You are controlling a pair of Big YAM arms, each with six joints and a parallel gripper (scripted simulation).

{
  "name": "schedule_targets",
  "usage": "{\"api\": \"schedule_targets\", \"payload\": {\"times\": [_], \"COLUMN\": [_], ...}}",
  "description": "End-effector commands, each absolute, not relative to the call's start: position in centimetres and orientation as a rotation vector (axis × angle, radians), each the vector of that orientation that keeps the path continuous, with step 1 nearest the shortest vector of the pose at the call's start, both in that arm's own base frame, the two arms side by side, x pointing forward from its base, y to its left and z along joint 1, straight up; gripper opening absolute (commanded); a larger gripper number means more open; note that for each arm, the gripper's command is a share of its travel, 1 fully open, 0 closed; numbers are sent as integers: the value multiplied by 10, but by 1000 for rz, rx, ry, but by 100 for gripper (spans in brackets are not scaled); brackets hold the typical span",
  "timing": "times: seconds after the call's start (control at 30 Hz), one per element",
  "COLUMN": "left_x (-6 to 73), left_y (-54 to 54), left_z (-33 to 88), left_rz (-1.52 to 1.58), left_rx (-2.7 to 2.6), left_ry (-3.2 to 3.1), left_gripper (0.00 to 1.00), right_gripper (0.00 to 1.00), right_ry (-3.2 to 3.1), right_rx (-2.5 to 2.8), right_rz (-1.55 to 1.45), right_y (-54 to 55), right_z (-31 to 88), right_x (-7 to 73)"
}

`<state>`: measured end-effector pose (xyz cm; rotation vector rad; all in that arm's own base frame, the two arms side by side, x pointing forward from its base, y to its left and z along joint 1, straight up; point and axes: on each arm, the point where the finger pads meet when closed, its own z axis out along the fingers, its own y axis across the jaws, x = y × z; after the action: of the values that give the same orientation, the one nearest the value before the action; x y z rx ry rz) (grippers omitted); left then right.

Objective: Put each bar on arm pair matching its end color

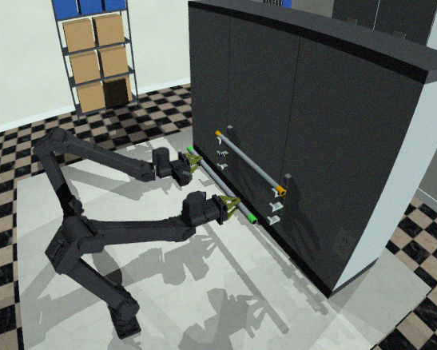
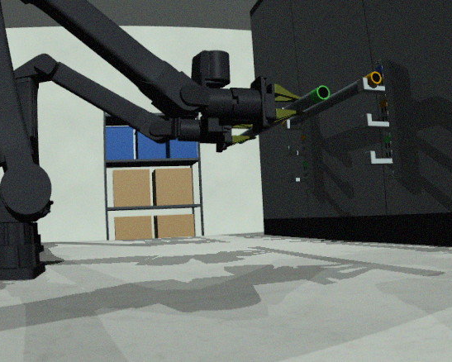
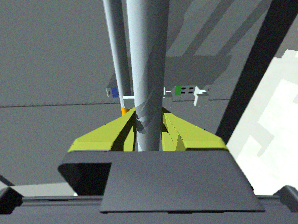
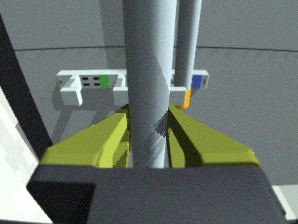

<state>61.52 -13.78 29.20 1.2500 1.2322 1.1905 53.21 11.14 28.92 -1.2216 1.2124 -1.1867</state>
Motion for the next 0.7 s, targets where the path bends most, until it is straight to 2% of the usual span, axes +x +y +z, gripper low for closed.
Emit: {"api": "schedule_targets", "payload": {"times": [0.0, 0.67], "left_x": [606, 576], "left_y": [-134, -134], "left_z": [331, 326], "left_rz": [1214, 1214], "left_rx": [1164, 1164], "left_ry": [1200, 1199], "left_gripper": [0, 0], "right_gripper": [0, 0], "right_ry": [1178, 1178], "right_rx": [-1156, -1156], "right_rz": [-1213, -1213], "right_y": [108, 108], "right_z": [324, 322], "right_x": [523, 493]}}
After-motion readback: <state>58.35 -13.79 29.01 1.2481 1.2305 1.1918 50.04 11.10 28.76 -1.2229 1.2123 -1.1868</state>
